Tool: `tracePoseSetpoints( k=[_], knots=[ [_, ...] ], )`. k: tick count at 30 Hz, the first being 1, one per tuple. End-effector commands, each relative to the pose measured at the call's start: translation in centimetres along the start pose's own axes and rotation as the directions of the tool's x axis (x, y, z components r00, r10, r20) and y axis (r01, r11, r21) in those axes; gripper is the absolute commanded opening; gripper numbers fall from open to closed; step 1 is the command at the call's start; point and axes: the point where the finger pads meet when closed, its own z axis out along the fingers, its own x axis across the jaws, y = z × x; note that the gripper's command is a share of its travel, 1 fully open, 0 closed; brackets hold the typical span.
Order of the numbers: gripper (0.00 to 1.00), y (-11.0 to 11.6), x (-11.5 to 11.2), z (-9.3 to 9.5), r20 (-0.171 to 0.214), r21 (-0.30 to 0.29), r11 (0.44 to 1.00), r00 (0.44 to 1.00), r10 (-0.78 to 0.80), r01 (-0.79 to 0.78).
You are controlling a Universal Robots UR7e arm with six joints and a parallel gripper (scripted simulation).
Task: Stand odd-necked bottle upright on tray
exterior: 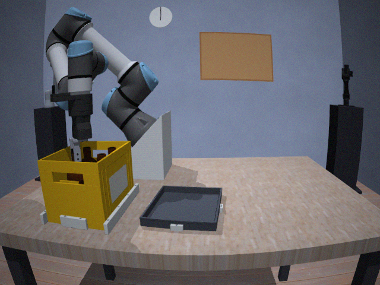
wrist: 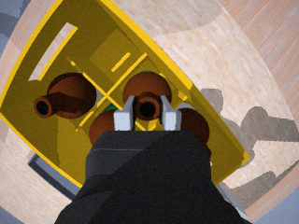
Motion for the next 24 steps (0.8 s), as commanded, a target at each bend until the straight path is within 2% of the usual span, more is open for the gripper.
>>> tracePoseSetpoints(
  k=[1, 12, 13, 24],
  knots=[
    [0.00, -0.02, -0.01, -0.03, 0.001, 0.001, 1.000, 1.000, 0.000, 0.000],
    [0.00, -0.02, -0.01, -0.03, 0.001, 0.001, 1.000, 1.000, 0.000, 0.000],
    [1.00, -0.02, -0.01, -0.03, 0.001, 0.001, 1.000, 1.000, 0.000, 0.000],
    [1.00, -0.02, -0.01, -0.03, 0.001, 0.001, 1.000, 1.000, 0.000, 0.000]
  ],
)
